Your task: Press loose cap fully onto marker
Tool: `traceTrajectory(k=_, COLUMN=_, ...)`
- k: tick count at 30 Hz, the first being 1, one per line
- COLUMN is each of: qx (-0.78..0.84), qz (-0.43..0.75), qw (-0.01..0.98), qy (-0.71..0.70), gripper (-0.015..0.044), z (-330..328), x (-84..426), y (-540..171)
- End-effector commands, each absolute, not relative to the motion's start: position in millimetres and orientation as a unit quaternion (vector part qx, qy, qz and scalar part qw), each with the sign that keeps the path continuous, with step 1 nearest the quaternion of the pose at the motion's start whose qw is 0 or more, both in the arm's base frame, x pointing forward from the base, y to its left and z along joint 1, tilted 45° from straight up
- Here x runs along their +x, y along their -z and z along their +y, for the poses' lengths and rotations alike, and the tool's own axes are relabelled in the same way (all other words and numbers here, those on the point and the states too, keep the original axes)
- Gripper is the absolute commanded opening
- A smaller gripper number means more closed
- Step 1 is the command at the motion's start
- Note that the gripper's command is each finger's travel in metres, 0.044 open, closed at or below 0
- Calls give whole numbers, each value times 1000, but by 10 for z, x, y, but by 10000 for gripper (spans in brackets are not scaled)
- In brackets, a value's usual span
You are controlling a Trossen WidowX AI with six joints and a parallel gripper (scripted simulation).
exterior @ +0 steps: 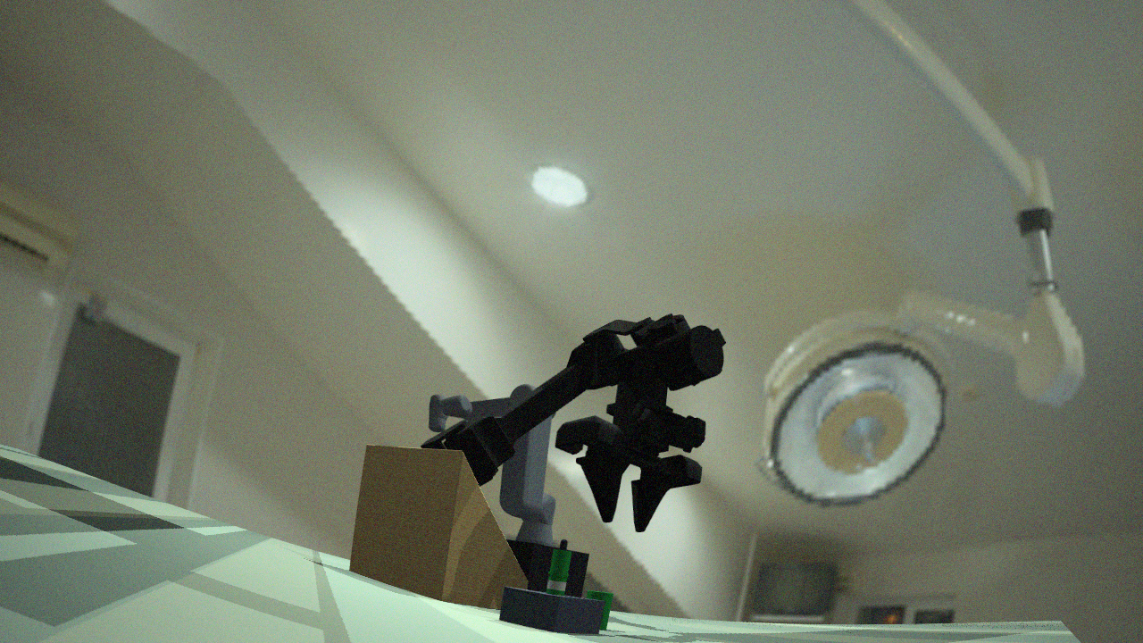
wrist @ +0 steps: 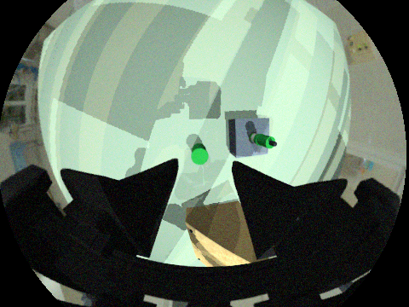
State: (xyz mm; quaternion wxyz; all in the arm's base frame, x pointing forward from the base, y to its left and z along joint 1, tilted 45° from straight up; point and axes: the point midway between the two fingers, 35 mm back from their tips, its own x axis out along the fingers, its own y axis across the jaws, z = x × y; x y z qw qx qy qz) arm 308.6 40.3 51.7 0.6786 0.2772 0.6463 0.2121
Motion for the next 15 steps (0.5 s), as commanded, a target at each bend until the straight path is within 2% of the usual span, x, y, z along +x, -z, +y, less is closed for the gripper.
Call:
traceTrajectory(k=1, qx=284, qz=671, qw=636, qy=-256, gripper=249, z=556, x=2902, y=-437)
traceTrajectory(k=8, qx=284, qz=671, qw=636, qy=-256, gripper=249, z=497, x=2911, y=-377)
traceTrajectory(k=15, qx=285, qz=670, qw=635, qy=-256, gripper=249, z=749, x=2887, y=-134)
